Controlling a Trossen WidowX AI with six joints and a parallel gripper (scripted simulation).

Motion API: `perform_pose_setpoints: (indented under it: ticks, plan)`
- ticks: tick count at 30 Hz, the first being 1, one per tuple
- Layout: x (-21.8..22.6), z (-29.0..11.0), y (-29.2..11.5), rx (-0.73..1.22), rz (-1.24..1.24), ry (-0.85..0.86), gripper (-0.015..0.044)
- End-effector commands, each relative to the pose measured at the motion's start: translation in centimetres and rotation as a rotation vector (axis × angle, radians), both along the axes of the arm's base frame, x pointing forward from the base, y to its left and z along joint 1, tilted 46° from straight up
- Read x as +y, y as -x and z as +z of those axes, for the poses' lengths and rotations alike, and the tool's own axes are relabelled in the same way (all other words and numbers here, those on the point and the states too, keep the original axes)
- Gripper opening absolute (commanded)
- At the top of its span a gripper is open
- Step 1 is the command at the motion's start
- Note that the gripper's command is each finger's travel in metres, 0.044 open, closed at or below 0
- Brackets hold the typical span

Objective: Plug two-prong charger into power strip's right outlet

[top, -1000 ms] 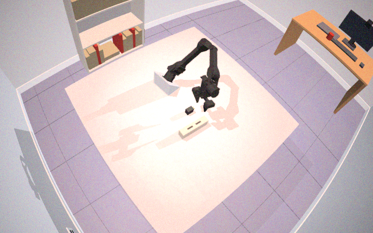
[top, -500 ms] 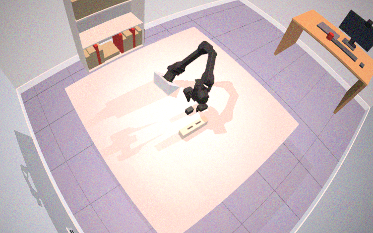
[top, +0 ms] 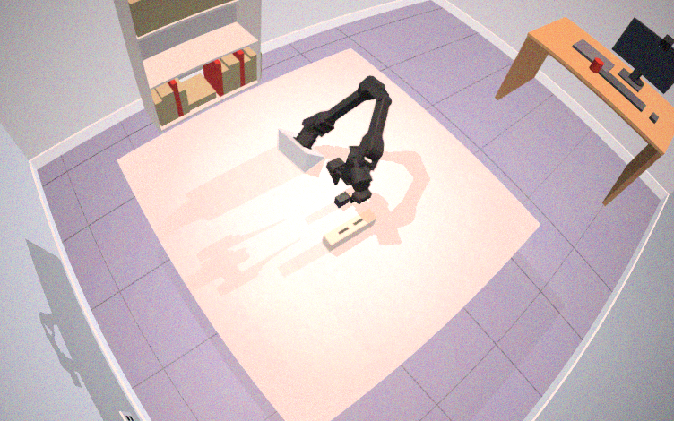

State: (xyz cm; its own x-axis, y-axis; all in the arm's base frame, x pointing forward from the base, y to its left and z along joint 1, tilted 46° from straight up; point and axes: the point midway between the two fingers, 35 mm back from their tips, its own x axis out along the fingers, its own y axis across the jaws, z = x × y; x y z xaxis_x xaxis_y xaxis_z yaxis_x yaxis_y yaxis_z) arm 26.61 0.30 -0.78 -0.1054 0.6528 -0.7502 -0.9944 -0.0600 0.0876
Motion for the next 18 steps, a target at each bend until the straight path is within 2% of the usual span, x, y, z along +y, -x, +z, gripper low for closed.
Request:
perform_pose_setpoints:
  ticks: [1,18]
  plan:
    - [0.5,-0.6,0.3,0.007,-0.002,-0.005,0.0440]
    - [2.1,-2.2,0.4,0.007,-0.002,-0.004,0.0440]
